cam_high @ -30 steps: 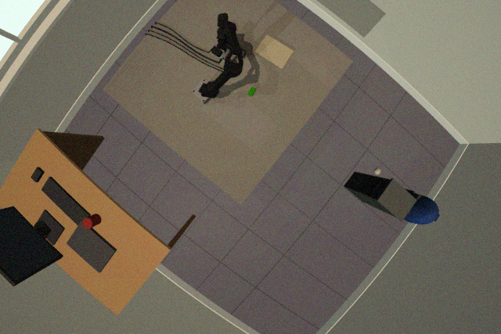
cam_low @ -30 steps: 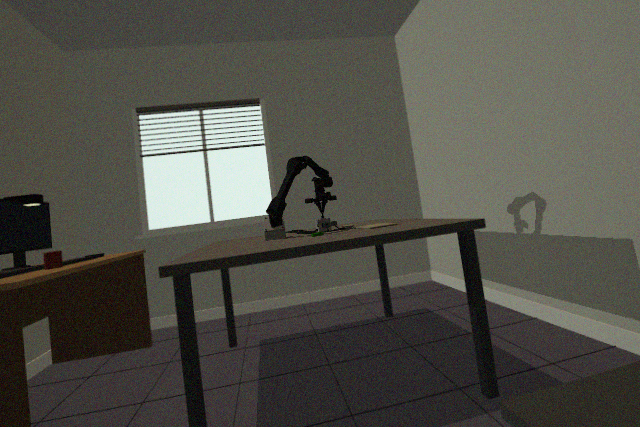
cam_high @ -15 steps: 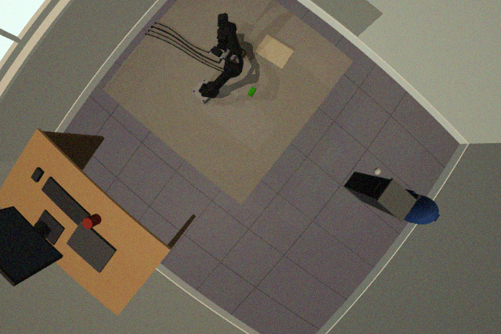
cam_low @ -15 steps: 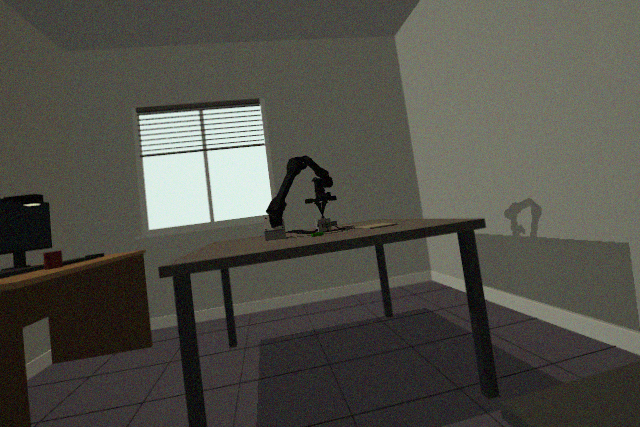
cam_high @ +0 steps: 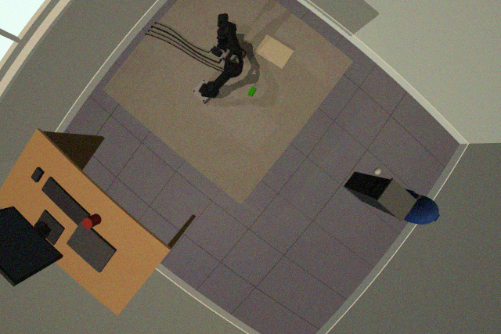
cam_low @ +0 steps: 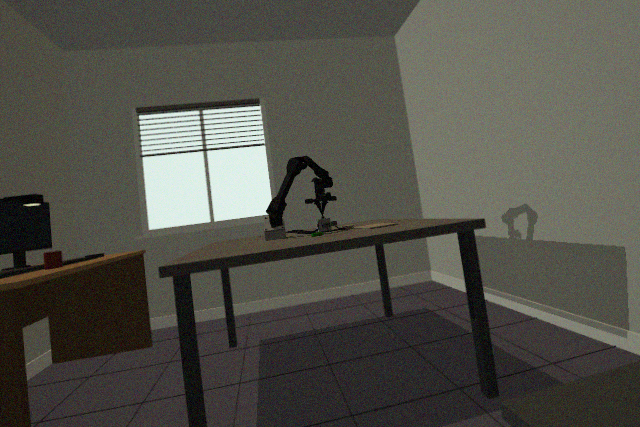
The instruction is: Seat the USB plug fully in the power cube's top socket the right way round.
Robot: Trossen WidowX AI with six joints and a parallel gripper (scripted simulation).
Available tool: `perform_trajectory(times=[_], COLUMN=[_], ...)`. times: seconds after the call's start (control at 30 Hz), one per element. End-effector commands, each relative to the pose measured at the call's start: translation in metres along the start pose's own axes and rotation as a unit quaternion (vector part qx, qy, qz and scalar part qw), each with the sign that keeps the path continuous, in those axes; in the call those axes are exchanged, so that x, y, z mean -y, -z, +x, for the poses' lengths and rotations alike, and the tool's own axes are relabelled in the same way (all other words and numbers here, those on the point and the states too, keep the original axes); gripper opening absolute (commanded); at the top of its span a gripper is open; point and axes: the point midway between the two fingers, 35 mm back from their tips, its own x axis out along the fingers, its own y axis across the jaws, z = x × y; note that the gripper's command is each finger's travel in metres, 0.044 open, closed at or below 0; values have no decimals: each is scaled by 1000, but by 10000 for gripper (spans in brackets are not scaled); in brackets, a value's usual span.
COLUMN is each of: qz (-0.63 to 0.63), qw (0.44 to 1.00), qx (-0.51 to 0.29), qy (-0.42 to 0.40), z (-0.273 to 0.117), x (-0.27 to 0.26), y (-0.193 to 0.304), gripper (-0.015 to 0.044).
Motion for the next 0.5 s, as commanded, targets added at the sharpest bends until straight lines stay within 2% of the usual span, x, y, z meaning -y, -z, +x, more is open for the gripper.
perform_trajectory(times=[0.0, 0.47], qz=[-1, -1], qw=[1000, 1000], qx=[3, 3], qy=[-1, -1], z=[2, 3], x=[0, 0], y=[-1, -1], gripper=[0, 0])
